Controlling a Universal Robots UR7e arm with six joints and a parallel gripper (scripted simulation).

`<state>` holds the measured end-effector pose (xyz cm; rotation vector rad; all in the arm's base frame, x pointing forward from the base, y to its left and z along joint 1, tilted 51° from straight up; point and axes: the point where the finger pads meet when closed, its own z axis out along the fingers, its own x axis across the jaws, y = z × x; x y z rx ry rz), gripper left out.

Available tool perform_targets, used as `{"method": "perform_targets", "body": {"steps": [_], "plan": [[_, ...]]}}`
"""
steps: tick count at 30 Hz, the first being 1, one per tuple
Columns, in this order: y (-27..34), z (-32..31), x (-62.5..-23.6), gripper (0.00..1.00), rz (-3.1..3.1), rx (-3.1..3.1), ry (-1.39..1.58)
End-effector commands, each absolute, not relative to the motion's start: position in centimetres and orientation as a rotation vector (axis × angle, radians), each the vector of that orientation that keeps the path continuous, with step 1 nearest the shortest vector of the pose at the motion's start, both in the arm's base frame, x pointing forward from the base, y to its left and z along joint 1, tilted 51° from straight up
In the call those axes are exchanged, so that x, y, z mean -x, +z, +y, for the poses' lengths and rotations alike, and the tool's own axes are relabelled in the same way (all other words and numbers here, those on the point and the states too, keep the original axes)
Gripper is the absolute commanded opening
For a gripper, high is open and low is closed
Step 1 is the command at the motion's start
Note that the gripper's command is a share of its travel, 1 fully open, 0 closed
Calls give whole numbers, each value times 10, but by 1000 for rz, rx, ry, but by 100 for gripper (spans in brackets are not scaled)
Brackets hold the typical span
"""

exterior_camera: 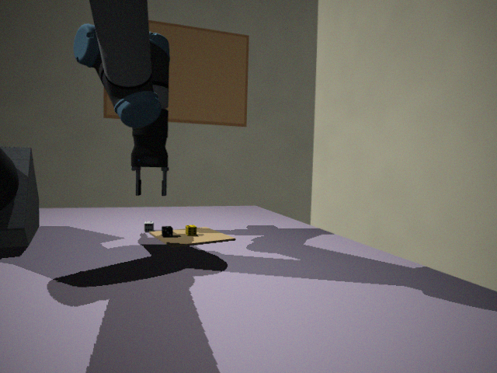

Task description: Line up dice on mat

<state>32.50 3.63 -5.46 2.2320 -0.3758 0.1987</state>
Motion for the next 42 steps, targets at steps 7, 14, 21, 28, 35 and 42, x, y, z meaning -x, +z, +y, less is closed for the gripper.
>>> {"method": "perform_targets", "body": {"steps": [7,14,21,28,35,42], "plan": [[-58,38,-320,100,-288,-2242,159],[-58,38,-320,70,-288,-2242,159],[-58,38,-320,70,-288,-2242,159],[-58,38,-320,70,-288,-2242,159],[-58,38,-320,70,-288,-2242,159],[-58,38,-320,70,-288,-2242,159]]}}
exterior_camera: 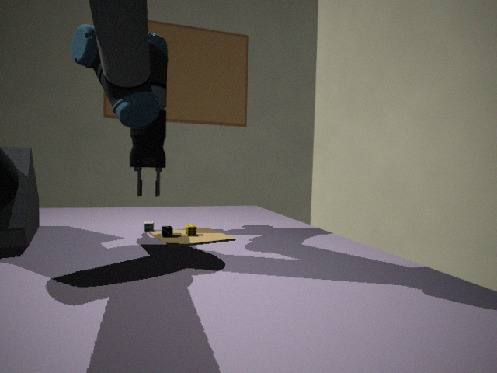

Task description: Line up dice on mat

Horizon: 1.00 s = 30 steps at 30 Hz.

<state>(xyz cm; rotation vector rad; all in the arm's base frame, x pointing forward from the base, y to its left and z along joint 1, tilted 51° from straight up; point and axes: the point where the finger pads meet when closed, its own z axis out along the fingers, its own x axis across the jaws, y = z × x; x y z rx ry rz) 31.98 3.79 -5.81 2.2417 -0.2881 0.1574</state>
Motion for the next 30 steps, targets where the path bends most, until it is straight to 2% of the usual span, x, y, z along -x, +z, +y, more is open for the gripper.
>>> {"method": "perform_targets", "body": {"steps": [1,30], "plan": [[-58,38,-320,70,-288,-2242,159],[-73,19,-321,70,-281,-2244,155]]}}
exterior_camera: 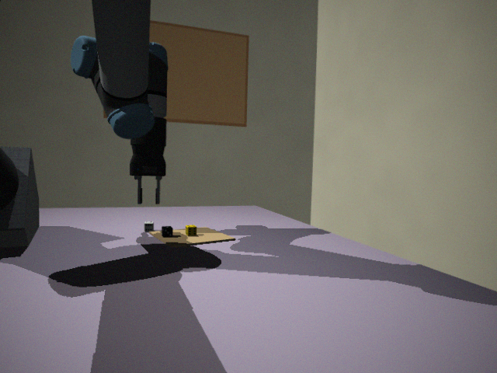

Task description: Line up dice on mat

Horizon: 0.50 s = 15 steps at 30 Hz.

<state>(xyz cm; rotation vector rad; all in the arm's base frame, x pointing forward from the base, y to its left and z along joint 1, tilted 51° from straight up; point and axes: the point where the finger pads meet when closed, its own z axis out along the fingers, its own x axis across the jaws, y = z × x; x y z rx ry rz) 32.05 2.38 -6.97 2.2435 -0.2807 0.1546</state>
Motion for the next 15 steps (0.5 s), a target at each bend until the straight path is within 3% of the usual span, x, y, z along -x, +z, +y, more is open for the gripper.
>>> {"method": "perform_targets", "body": {"steps": [1,15], "plan": [[-75,18,-321,70,-281,-2244,155],[-86,4,-321,70,-281,-2244,155]]}}
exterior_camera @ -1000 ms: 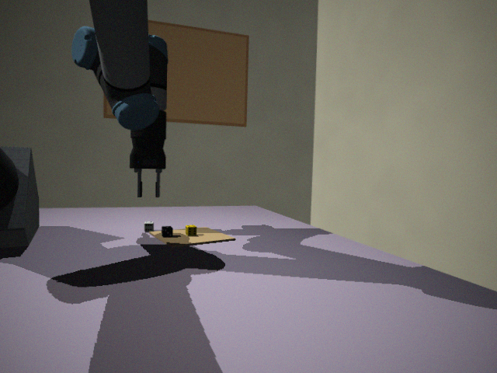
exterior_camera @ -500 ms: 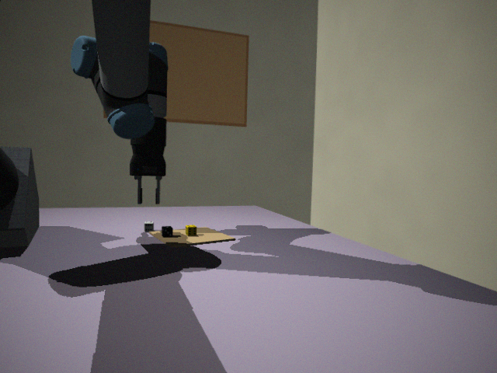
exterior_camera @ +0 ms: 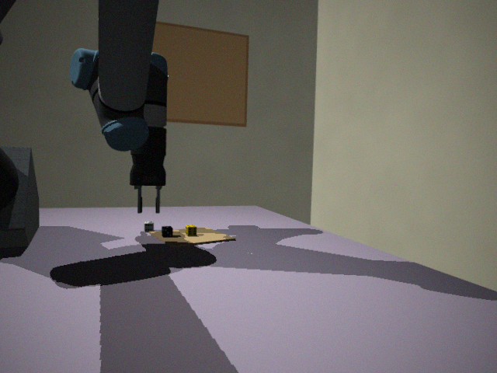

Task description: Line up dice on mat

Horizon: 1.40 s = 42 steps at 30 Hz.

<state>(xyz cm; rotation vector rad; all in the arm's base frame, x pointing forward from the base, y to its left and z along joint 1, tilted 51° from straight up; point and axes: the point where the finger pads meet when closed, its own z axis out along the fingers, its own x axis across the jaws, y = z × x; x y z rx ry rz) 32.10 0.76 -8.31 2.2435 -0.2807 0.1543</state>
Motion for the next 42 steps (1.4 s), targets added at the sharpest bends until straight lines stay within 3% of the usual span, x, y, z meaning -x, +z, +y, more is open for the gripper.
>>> {"method": "perform_targets", "body": {"steps": [1,42], "plan": [[-87,3,-321,70,-281,-2244,155],[-92,-4,-322,70,-281,-2244,155]]}}
